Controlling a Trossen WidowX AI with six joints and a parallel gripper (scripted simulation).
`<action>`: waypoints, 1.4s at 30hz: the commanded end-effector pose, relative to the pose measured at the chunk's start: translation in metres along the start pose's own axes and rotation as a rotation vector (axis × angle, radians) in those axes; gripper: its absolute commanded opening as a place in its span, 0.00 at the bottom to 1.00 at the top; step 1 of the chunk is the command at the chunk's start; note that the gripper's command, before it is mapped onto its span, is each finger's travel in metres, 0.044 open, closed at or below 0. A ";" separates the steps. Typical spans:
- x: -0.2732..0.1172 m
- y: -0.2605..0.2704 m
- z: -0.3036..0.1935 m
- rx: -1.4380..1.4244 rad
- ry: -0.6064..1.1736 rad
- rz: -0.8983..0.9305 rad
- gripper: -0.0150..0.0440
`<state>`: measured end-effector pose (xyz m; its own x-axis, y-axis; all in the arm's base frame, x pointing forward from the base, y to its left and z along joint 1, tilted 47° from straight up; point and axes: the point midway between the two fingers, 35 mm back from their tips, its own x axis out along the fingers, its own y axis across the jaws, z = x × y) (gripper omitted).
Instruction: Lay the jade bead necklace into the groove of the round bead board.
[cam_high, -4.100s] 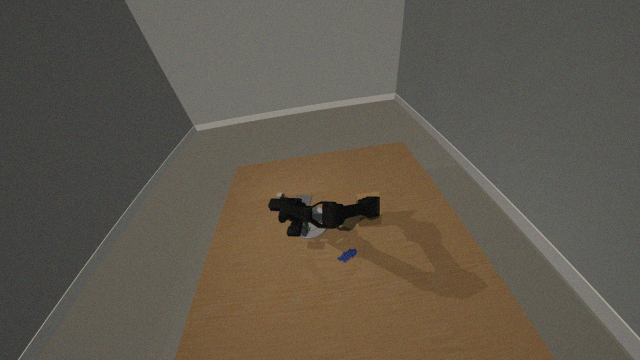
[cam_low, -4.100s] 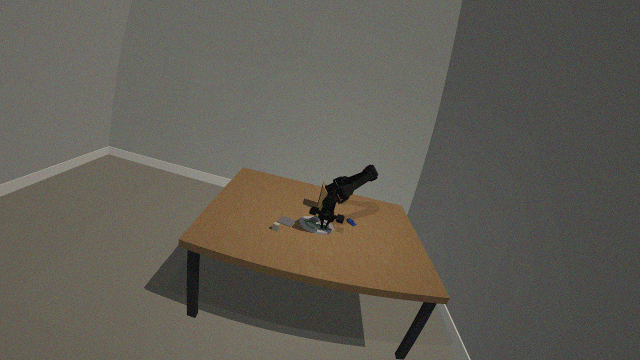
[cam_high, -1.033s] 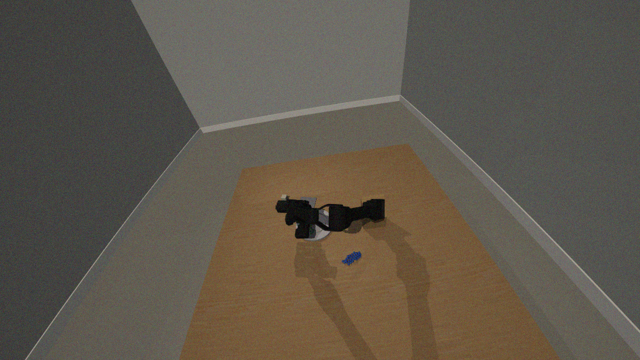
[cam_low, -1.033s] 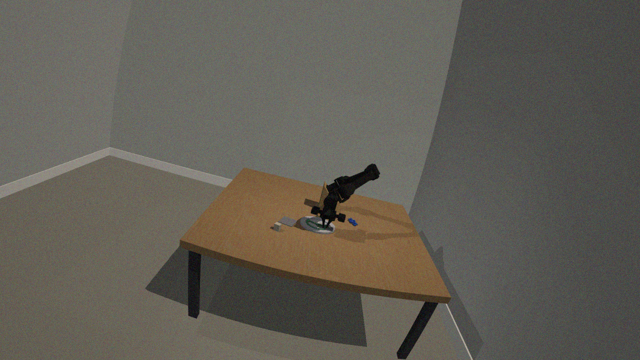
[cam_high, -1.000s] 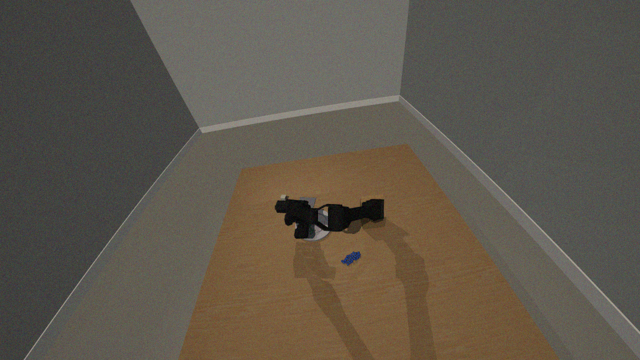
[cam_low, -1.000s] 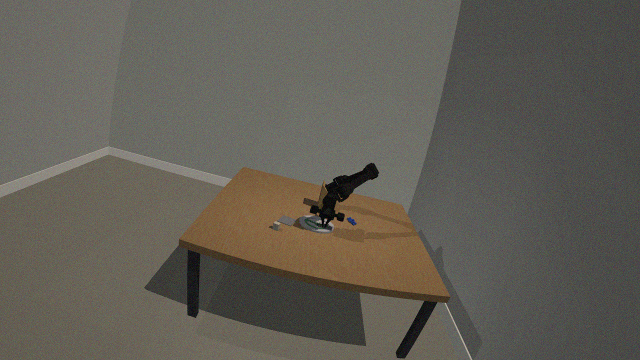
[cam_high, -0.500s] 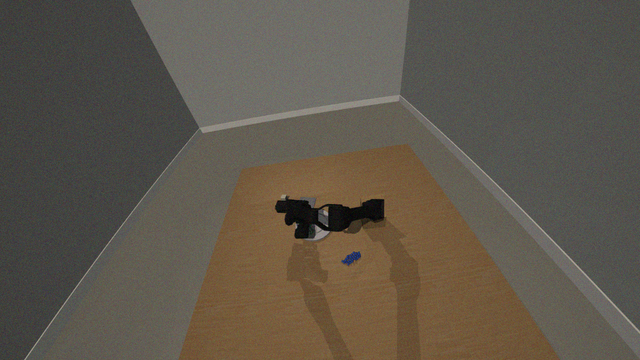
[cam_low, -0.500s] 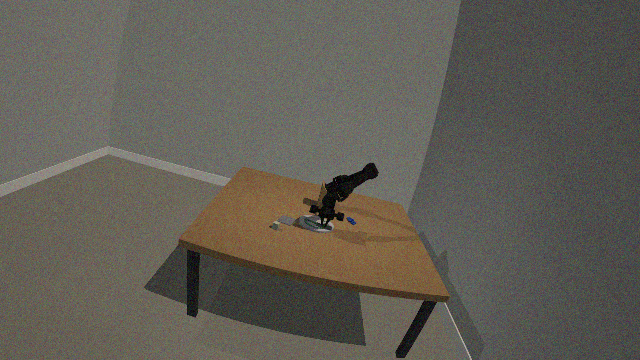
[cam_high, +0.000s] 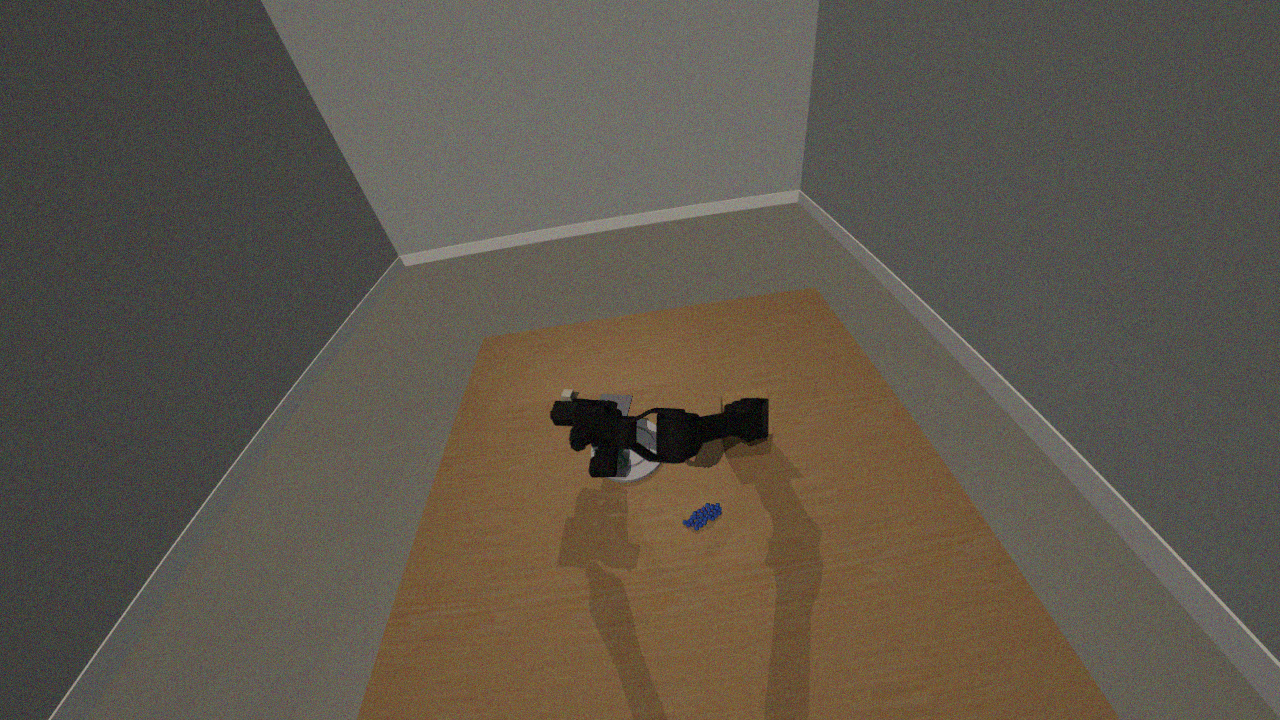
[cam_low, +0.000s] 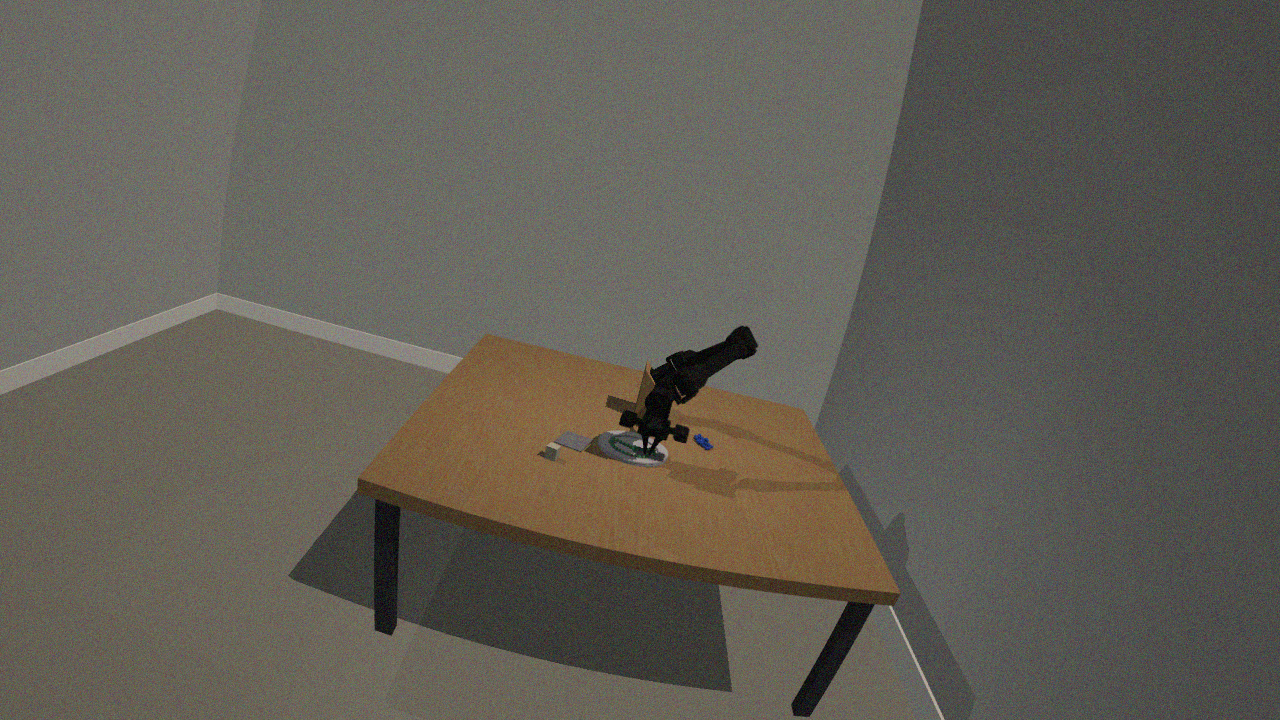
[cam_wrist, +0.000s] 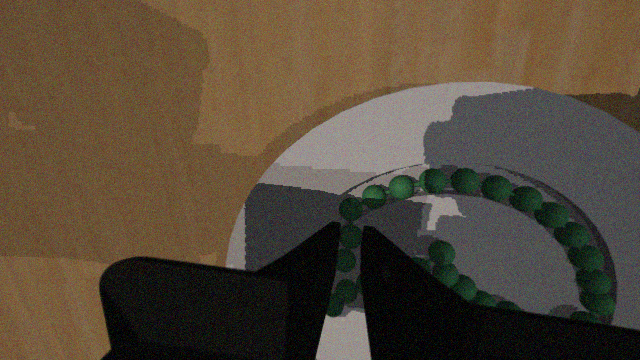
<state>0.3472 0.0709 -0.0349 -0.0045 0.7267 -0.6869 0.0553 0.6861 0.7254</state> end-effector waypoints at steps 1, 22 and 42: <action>0.000 0.000 0.000 -0.001 0.000 0.000 0.25; -0.006 0.010 0.002 0.008 0.001 0.004 0.25; -0.001 0.010 0.002 0.004 0.002 0.001 0.61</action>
<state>0.3497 0.0767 -0.0273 -0.0056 0.7272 -0.6864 0.0601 0.6854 0.7257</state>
